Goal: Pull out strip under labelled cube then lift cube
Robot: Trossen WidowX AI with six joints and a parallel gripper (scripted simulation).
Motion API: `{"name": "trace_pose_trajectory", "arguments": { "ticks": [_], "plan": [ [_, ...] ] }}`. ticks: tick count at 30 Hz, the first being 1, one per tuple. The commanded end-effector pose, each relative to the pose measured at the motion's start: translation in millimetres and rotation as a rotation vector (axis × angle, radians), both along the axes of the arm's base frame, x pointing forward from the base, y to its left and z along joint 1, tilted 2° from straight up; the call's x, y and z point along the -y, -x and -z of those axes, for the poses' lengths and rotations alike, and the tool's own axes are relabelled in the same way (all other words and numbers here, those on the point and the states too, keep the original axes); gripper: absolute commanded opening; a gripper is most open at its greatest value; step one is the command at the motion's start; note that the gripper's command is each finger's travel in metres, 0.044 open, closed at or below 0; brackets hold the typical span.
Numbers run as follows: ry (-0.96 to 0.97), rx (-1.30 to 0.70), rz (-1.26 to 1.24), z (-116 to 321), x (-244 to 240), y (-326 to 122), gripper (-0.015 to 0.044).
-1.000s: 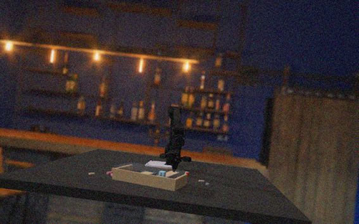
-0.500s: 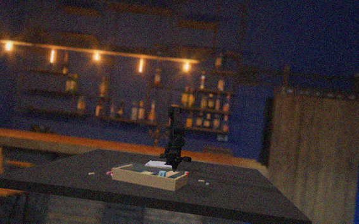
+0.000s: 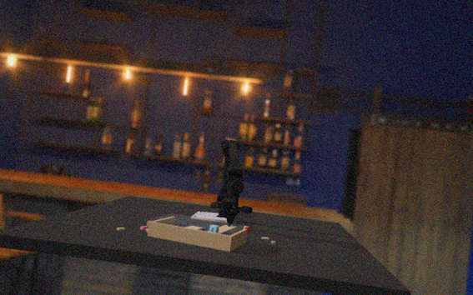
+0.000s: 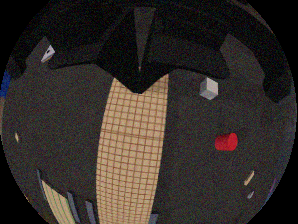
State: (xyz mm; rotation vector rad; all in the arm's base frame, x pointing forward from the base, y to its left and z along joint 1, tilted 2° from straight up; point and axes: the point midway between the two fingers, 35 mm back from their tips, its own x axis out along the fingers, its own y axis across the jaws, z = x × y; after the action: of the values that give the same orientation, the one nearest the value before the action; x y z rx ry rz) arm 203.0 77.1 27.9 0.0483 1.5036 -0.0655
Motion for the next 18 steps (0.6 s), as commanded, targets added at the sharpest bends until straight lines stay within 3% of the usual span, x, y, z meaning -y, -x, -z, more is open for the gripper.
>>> {"name": "trace_pose_trajectory", "arguments": {
  "ticks": [1, 13, 18],
  "plan": [
    [0.008, -0.034, 0.005, 6.4, 3.0, 9.6, 0.0000],
    [0.008, -0.034, 0.005, 6.4, 3.0, 9.6, 0.0000],
    [0.008, -0.031, 0.005, -40.2, -1.3, 0.0, 0.0000]
  ]
}}
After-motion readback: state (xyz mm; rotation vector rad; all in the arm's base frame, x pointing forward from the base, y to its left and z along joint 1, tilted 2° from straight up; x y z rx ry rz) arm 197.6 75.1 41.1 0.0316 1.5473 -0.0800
